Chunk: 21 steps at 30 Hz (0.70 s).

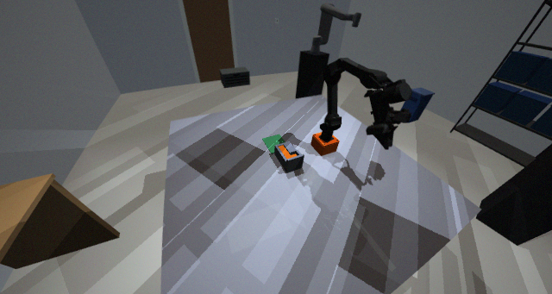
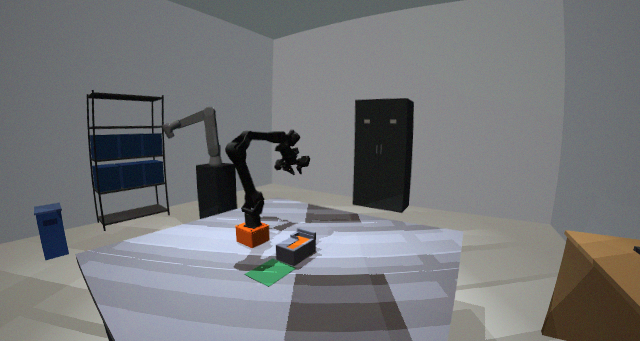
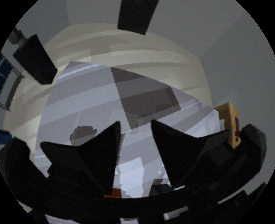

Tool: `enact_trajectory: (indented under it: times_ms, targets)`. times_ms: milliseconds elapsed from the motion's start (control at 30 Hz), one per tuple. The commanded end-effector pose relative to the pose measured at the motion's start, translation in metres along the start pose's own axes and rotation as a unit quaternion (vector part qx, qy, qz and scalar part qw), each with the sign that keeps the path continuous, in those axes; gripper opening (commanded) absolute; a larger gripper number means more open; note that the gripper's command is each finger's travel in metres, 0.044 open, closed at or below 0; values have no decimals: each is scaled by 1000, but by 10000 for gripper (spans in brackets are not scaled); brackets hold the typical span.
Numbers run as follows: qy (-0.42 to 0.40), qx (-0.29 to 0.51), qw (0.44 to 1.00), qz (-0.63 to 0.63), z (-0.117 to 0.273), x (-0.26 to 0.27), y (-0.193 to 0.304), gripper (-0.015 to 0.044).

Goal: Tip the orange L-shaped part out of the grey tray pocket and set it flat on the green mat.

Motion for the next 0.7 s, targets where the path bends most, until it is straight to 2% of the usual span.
enact_trajectory:
  times_ms: [0,167,333,500,667]
  targets:
    - [49,50,991,-115,-11,-42,18,180]
    - [113,100,950,-273,-14,-100,51,180]
    - [170,147,874,-431,-7,-149,95,180]
    - [218,180,757,-589,9,-188,149,180]
    - [254,201,608,-725,32,-211,207,180]
Point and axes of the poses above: the point midway between the two fingers, 35 mm back from their tips, its own z axis back along the fingers, its own x axis across the jaws, y = z × x, the point moved 8 cm from there along z, back along the fingers, and after that the axes turned 12 degrees about -z, right-handed, at the moved point
